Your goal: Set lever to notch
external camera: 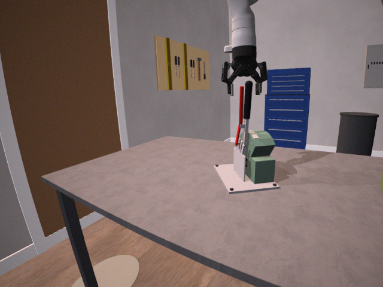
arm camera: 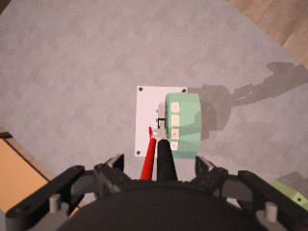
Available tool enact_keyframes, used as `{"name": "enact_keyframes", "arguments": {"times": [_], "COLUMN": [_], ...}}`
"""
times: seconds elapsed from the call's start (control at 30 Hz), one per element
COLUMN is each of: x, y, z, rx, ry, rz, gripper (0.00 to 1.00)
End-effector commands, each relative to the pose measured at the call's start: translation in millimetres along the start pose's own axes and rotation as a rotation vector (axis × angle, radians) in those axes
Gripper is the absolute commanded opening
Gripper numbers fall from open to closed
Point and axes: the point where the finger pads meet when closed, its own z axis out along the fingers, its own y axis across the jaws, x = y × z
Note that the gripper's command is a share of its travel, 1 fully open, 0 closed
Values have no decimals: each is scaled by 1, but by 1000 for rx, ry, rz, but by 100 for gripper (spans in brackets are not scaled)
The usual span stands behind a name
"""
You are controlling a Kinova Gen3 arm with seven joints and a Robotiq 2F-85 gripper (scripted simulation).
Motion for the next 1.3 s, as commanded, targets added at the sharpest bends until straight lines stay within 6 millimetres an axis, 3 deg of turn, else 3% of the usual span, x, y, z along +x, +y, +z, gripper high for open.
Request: {"name": "enact_keyframes", "arguments": {"times": [0.0, 0.7, 1.27], "x": [5, 5, 5], "y": [-2, -3, -3], "z": [-1, -5, -39], "rx": [8, 10, 10], "ry": [10, 12, 12], "rz": [10, 8, 7], "gripper": [97, 97, 97]}}
